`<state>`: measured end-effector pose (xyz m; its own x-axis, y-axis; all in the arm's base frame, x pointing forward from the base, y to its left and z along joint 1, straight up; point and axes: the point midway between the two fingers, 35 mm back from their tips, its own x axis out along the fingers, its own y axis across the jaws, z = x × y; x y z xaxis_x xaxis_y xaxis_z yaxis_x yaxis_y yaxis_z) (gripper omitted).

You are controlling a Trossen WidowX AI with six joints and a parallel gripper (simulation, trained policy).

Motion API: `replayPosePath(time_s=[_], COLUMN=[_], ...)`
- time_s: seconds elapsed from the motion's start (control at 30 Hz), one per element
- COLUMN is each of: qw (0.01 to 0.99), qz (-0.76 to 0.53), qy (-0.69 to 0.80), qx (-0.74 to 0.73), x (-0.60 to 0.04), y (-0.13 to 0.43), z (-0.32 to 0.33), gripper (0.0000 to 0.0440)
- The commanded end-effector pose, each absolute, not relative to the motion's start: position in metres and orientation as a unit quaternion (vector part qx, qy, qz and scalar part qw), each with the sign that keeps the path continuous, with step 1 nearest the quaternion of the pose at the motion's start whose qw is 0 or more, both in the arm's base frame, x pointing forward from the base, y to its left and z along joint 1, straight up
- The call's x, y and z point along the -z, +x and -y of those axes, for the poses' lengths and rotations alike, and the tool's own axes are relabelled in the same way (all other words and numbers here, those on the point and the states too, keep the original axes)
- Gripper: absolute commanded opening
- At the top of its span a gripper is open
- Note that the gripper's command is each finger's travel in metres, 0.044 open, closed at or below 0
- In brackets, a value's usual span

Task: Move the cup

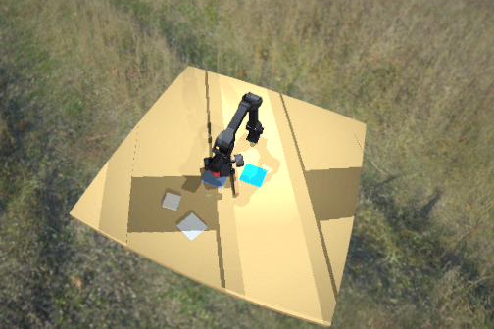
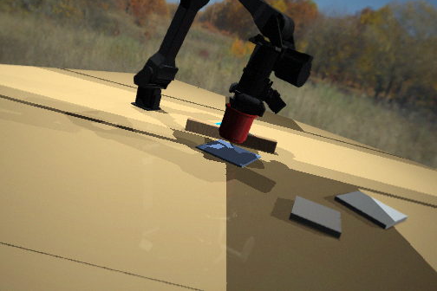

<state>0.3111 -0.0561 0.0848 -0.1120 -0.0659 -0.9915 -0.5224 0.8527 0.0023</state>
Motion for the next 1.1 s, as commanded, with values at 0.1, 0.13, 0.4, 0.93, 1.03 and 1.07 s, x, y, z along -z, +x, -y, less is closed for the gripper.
replayPosePath(time_s=[0.1,0.13,0.4,0.93,1.03,1.07], qw=[0.644,0.644,0.651,0.668,0.671,0.672], qz=[-0.705,-0.704,-0.687,-0.648,-0.641,-0.638], qy=[-0.221,-0.223,-0.24,-0.279,-0.285,-0.287], qx=[-0.198,-0.2,-0.213,-0.236,-0.24,-0.242], x=[-0.109,-0.112,-0.126,-0.136,-0.136,-0.136], y=[0.31,0.31,0.311,0.314,0.313,0.313], z=[0.046,0.045,0.027,-0.022,-0.031,-0.035], gripper=[0.0,0.0,0.0,0.0001,0.0001,0.0001])
